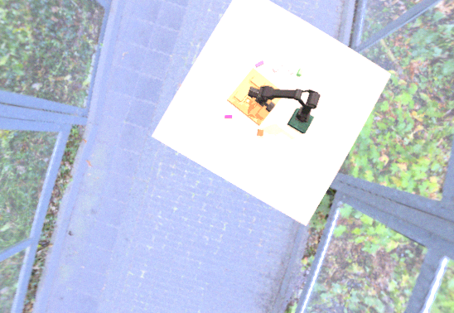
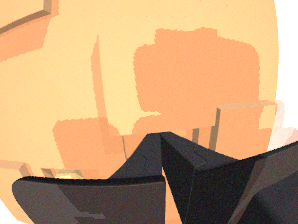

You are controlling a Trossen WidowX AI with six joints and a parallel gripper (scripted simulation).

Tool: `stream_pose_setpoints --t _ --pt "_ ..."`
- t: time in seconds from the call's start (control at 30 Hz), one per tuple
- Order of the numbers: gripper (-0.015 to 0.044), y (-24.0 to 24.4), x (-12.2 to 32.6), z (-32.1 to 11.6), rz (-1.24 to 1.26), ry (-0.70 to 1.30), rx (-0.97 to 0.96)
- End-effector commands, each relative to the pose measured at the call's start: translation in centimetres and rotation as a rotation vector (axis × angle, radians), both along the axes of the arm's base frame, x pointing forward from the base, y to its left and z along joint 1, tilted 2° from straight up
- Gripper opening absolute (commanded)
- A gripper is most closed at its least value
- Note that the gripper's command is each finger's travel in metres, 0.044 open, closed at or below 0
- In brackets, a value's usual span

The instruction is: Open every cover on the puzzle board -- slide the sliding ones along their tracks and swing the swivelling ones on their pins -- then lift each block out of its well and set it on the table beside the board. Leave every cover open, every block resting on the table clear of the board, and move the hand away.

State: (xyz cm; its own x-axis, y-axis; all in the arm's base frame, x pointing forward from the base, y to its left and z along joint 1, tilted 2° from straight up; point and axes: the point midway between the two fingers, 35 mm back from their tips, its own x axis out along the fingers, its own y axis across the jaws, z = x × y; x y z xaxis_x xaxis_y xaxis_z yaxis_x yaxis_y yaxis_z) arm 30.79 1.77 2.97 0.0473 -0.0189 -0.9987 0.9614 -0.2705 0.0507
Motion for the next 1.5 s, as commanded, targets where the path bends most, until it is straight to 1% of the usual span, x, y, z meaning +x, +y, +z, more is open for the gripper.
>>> stream_pose_setpoints --t 0.0,1.13,1.47 --pt "0.0 -0.5 -0.1 0.2 0.0 -0.008 0.002" --pt "0.0 -3.6 -1.3 0.2 0.0 -0.007 -0.001" --pt "0.0 -3.7 -1.3 1.4 0.0 -0.008 -0.001"
